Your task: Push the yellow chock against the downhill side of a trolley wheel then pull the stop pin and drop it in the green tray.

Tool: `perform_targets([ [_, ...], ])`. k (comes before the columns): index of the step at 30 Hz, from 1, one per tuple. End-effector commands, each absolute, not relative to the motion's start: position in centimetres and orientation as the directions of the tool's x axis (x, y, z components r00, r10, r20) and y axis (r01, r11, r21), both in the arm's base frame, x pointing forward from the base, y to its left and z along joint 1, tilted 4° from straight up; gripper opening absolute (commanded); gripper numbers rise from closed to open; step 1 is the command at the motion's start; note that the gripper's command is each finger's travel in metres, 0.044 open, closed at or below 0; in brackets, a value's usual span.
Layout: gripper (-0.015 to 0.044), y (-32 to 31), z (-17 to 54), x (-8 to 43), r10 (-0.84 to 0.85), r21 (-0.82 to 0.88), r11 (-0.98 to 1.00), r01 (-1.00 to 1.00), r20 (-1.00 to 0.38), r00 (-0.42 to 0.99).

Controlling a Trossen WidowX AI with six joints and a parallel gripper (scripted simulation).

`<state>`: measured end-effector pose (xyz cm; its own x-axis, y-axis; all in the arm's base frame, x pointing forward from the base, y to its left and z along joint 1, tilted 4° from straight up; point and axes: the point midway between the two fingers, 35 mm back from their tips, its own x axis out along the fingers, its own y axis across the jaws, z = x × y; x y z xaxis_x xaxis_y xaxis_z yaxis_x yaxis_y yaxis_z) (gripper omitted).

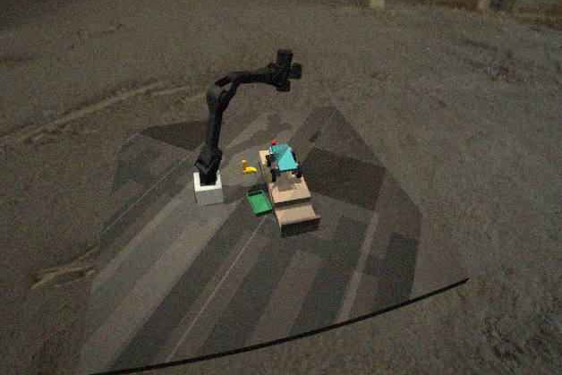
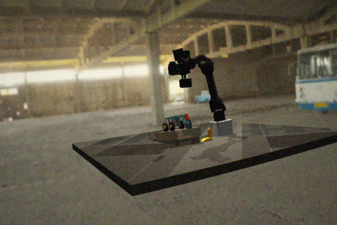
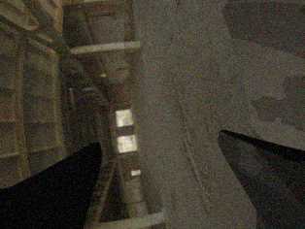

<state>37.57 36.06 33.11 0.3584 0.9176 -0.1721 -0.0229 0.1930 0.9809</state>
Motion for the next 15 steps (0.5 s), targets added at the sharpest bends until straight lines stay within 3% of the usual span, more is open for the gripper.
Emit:
perform_targets([
  [1,0.0374,36.0,33.0,37.5,0.916,0.980,0.199,-0.027,-0.176,0.359],
  [8,0.0190,34.6,28.5,36.0,0.858,0.888,0.428,-0.168,-0.341,0.384],
  [15,0.0190,32.4,23.6,33.6,0.763,0.694,0.640,-0.331,-0.523,0.379],
])
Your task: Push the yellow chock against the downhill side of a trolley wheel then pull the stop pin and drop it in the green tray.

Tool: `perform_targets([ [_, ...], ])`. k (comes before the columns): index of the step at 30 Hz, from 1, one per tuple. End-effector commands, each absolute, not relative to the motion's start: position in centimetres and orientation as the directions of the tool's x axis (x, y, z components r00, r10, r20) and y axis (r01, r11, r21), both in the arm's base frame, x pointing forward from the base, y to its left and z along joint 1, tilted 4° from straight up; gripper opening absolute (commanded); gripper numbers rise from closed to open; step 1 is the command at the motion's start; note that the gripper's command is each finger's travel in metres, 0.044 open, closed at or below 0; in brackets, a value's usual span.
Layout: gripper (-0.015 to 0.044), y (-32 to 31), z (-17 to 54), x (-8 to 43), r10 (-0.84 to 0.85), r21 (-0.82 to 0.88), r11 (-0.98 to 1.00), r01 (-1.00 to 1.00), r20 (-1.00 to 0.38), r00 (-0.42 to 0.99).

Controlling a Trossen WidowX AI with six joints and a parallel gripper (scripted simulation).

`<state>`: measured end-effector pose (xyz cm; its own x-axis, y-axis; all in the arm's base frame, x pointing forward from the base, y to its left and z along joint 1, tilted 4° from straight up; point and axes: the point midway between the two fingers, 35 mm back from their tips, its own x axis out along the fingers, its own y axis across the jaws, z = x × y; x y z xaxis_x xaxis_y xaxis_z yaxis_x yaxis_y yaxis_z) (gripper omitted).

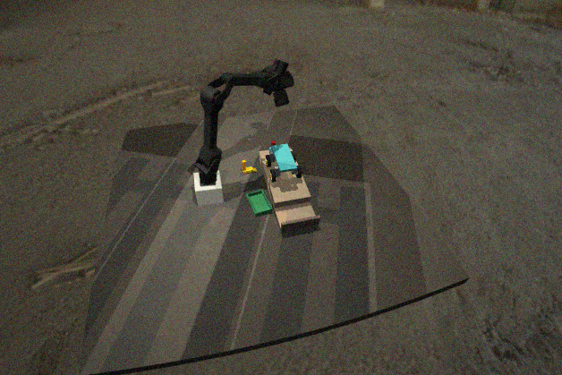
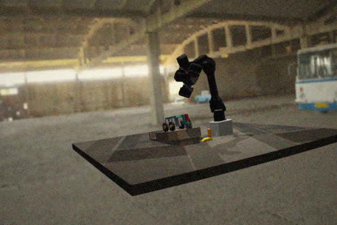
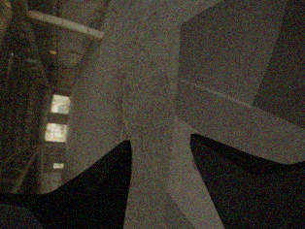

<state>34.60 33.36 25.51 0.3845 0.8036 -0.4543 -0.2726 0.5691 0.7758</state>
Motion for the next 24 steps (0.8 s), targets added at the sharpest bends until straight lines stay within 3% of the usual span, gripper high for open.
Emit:
perform_targets([
  [1,0.0190,32.0,22.9,33.2,0.747,0.660,0.662,-0.355,-0.548,0.376],
  [12,0.0190,26.8,15.9,28.0,0.527,0.237,0.726,-0.646,-0.795,0.301],
  [24,0.0190,19.4,10.1,21.3,0.213,-0.078,0.355,-0.932,-0.964,0.162],
])
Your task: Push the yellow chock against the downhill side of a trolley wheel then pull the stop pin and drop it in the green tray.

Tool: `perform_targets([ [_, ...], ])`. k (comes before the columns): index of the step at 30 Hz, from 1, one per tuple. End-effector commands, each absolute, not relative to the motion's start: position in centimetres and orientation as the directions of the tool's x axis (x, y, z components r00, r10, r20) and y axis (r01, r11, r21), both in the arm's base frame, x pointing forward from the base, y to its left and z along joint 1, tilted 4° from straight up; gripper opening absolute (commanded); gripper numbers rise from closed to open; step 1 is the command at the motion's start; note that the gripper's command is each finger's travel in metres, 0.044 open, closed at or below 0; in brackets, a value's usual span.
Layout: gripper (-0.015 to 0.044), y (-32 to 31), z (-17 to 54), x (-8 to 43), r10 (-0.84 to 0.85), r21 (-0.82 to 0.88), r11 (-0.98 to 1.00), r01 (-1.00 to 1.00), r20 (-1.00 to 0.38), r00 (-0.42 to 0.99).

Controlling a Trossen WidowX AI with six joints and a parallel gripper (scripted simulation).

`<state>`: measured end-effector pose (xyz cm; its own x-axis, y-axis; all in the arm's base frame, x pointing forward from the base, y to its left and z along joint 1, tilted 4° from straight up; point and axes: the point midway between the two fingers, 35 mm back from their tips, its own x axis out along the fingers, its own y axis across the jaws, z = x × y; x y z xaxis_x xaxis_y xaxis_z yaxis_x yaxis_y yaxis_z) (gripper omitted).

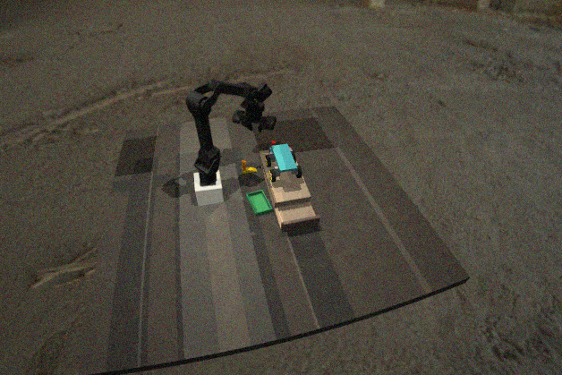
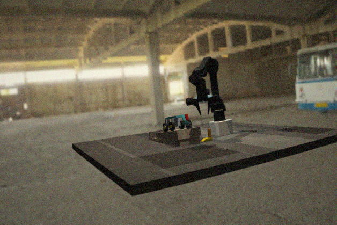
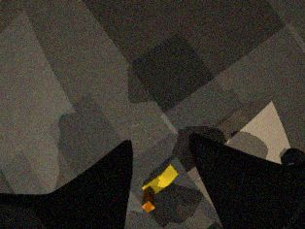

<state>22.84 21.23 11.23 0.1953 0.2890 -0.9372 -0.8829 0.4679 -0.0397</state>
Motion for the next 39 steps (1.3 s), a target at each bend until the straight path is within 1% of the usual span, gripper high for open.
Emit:
perform_targets([
  [1,0.0190,18.7,9.7,20.7,0.184,-0.087,0.308,-0.948,-0.971,0.149],
  [7,0.0190,14.5,7.9,17.2,0.008,-0.072,-0.004,-0.997,-0.997,0.072],
  [9,0.0190,13.6,7.6,16.4,-0.032,-0.053,-0.076,-0.996,-0.998,0.056],
  [16,0.0190,13.4,7.5,16.3,-0.037,-0.051,-0.084,-0.995,-0.998,0.054],
  [29,0.0190,13.3,3.3,16.5,-0.037,-0.051,-0.084,-0.995,-0.998,0.054],
  [39,0.0190,13.3,2.4,16.6,-0.037,-0.051,-0.084,-0.995,-0.998,0.054],
])
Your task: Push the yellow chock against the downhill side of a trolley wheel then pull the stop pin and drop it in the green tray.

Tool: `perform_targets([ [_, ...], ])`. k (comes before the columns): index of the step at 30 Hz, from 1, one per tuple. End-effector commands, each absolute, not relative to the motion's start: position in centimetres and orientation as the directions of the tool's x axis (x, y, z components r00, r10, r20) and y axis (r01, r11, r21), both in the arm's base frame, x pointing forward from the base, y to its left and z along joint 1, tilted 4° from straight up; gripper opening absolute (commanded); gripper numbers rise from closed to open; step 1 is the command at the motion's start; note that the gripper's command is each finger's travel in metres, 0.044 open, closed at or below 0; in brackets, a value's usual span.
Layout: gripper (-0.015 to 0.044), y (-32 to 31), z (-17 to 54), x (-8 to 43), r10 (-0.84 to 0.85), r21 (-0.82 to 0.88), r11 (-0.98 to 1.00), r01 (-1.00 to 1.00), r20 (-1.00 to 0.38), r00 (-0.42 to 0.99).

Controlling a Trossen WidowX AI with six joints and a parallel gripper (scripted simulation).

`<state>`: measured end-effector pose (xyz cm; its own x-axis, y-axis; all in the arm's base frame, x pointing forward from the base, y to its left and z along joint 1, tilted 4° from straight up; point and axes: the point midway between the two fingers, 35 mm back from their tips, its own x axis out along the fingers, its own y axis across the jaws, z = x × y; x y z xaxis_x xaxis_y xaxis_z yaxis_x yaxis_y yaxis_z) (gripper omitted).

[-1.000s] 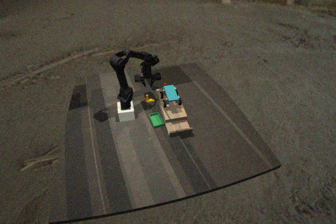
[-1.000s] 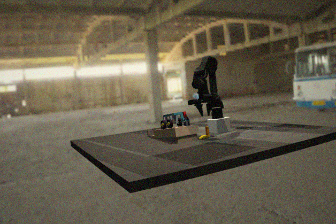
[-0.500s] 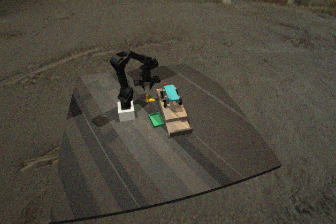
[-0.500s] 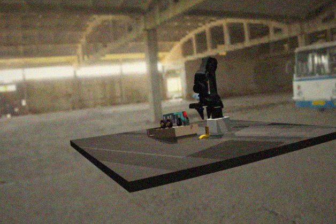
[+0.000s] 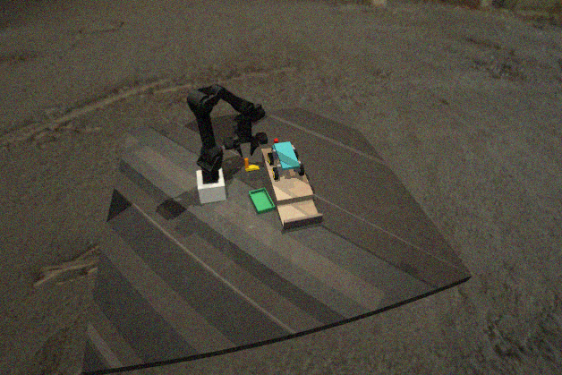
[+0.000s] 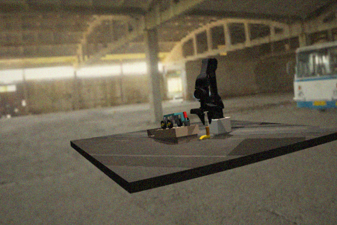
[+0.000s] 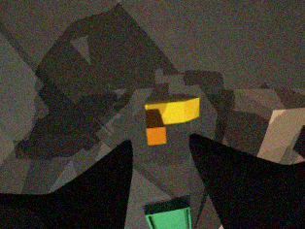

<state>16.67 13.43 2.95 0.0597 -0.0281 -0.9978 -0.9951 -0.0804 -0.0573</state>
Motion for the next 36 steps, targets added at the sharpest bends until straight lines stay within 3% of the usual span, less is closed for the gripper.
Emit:
perform_targets([
  [1,0.0190,13.3,2.2,16.6,-0.037,-0.051,-0.084,-0.995,-0.998,0.054],
  [36,0.0190,13.0,-2.4,16.8,-0.038,-0.050,-0.085,-0.995,-0.998,0.054],
])
